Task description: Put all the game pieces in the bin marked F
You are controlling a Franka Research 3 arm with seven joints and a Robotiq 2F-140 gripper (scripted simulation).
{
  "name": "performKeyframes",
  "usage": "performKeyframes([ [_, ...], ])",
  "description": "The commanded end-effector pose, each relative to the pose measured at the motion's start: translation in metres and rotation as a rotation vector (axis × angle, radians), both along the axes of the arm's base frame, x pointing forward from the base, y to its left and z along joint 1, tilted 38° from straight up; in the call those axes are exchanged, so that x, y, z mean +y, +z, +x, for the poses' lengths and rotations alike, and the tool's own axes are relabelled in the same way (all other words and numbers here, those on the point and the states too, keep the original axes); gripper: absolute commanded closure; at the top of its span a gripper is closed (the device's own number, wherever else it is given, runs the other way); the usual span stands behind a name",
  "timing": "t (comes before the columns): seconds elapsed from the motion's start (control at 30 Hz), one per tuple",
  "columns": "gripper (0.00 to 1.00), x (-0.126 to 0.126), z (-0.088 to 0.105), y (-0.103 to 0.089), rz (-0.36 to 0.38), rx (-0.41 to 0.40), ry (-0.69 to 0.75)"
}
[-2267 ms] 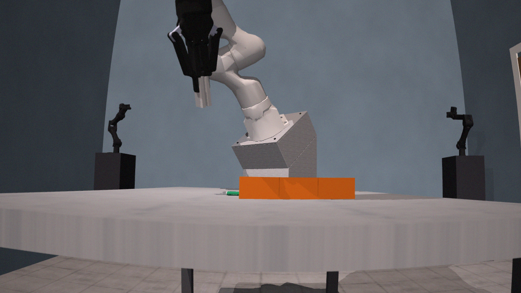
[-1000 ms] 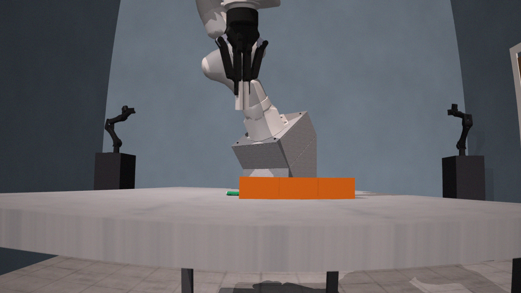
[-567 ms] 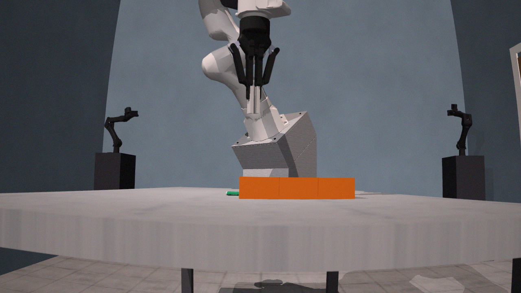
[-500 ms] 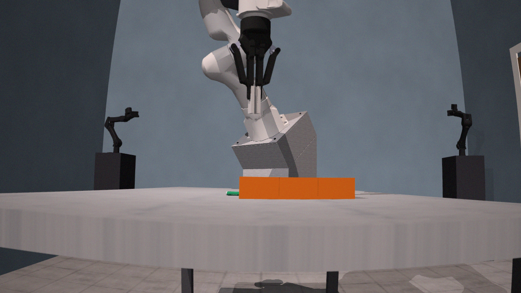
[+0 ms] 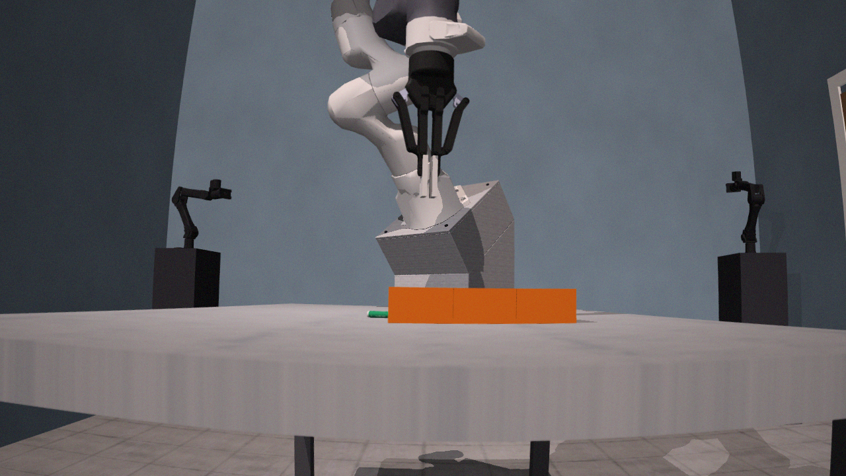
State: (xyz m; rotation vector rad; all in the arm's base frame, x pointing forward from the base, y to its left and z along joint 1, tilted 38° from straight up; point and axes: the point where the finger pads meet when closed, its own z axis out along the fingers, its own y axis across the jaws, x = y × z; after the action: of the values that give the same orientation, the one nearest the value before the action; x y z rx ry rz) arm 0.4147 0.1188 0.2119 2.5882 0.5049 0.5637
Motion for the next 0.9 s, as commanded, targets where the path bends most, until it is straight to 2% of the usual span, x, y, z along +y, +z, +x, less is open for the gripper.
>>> performKeyframes([
  [0.0,0.95,0.008,-0.003,-0.005,0.079,-0.087,-0.089],
  [0.13,0.95,0.006,-0.016,-0.018,0.108,-0.122,-0.117],
  [0.8,0.95,0.006,-0.016,-0.018,0.114,-0.128,-0.123],
  [0.87,0.95,0.003,0.000,-0.021,0.083,-0.108,-0.072],
])
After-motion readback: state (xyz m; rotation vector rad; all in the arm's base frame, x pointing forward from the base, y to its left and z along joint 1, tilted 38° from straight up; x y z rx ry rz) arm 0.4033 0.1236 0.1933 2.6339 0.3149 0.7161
